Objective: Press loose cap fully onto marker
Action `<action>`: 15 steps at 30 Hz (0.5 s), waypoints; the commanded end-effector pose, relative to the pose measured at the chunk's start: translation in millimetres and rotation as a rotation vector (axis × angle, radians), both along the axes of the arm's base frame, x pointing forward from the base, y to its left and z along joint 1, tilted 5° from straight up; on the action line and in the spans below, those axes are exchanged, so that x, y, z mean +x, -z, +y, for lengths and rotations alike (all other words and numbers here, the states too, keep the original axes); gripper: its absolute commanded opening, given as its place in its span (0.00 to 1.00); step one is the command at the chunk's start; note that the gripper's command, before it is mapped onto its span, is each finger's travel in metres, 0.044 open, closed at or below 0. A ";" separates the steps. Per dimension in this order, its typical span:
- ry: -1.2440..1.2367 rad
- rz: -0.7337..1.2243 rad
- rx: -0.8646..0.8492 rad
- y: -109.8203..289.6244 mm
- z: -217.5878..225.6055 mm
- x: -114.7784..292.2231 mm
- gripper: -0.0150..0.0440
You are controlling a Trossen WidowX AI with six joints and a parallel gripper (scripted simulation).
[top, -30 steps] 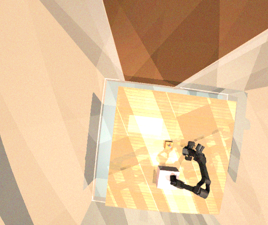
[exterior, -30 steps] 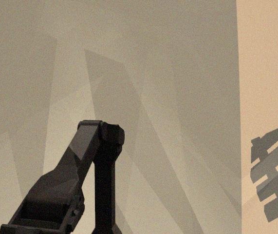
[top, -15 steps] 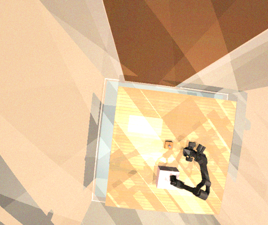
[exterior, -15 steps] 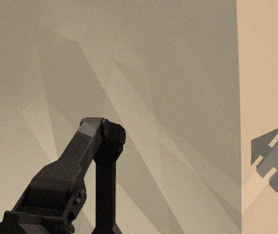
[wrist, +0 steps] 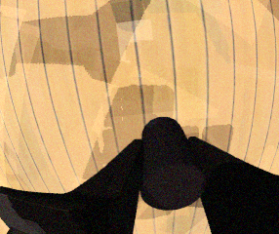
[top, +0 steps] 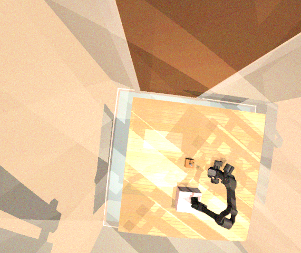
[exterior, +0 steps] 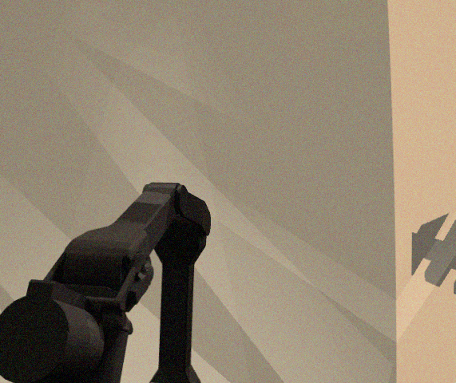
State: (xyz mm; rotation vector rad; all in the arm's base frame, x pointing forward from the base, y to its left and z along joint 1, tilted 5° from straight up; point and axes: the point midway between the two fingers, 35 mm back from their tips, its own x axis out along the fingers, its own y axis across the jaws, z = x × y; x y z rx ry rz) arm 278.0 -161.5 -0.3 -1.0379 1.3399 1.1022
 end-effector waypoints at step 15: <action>-0.002 -0.006 0.000 -18.5 55.3 27.2 0.25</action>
